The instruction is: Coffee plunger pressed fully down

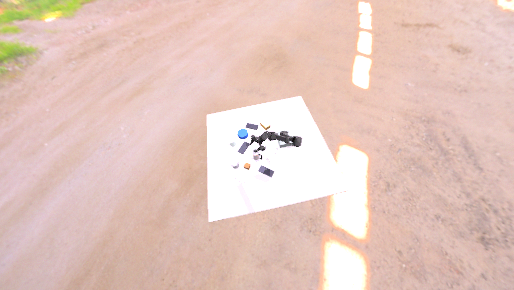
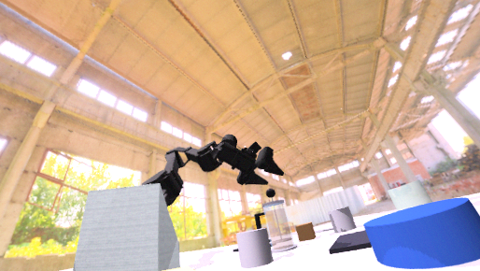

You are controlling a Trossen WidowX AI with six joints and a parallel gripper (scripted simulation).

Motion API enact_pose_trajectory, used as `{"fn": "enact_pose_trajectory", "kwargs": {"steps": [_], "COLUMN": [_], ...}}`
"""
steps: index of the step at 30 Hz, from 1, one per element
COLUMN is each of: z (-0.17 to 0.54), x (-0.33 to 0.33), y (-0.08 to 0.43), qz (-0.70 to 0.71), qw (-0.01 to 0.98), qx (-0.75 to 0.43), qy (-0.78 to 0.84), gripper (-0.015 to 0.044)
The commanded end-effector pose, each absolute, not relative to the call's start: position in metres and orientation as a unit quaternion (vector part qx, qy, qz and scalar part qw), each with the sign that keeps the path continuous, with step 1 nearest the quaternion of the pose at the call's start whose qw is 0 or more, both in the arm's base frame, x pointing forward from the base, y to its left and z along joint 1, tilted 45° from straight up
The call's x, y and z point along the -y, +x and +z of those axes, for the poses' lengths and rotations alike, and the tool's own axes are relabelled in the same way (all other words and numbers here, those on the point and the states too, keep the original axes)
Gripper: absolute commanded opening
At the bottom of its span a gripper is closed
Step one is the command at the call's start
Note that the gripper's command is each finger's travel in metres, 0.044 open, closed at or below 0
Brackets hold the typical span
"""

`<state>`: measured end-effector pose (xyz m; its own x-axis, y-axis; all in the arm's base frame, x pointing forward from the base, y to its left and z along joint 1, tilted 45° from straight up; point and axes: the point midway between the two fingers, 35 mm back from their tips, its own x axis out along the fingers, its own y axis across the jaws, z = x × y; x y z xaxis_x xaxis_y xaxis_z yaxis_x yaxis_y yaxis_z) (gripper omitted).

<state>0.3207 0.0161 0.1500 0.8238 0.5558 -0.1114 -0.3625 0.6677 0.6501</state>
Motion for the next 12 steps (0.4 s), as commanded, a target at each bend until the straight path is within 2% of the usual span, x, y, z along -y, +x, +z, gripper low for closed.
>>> {"fn": "enact_pose_trajectory", "kwargs": {"steps": [1, 12], "z": [0.1775, 0.1807], "x": [0.0053, 0.0082], "y": [0.3041, 0.3001], "qz": [0.26, 0.26], "qw": [0.901, 0.901], "qx": [-0.147, -0.147], "qy": [0.314, 0.315], "gripper": [0.044, 0.044]}}
